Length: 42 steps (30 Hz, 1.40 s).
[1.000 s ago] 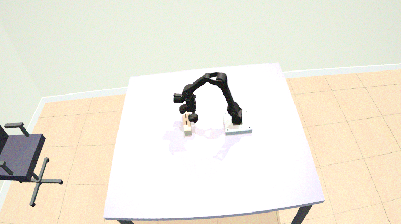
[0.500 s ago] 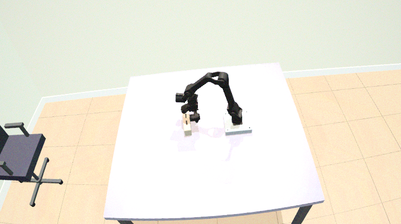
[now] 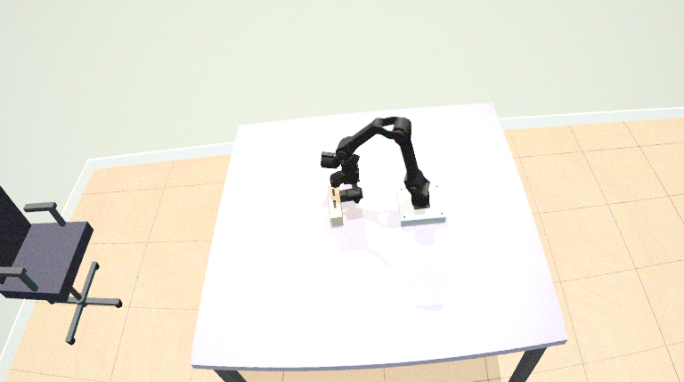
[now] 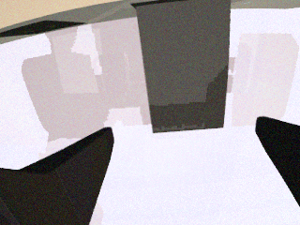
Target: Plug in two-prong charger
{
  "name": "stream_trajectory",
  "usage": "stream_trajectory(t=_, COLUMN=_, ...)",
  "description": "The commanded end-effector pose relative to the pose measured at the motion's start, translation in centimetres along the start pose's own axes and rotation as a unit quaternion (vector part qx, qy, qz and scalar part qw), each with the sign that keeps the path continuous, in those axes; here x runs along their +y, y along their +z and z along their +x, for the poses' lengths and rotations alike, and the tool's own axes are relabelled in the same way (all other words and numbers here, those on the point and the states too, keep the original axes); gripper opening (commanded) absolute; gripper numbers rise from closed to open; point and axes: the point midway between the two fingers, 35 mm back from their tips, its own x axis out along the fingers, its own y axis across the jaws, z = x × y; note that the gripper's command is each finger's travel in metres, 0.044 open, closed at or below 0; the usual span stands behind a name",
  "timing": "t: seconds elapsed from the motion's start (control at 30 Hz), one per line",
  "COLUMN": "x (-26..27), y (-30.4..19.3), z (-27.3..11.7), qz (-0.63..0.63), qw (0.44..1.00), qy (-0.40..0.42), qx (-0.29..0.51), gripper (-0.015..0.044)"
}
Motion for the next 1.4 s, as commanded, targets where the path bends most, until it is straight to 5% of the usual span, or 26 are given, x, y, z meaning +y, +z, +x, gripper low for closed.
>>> stream_trajectory(t=0.0, x=0.0, y=-0.7, z=0.0, qz=-0.002, qw=1.000, qy=0.000, qx=-0.001, gripper=0.0440)
stream_trajectory(t=0.63, x=0.1, y=-2.4, z=0.1, qz=0.001, qw=1.000, qy=0.002, qx=-0.004, gripper=0.0440)
stream_trajectory(t=1.0, x=0.1, y=-1.1, z=-7.4, qz=-0.001, qw=0.957, qy=0.001, qx=-0.290, gripper=0.0440)
stream_trajectory(t=1.37, x=0.1, y=-1.1, z=-7.6, qz=-0.002, qw=0.956, qy=0.000, qx=-0.295, gripper=0.0440)
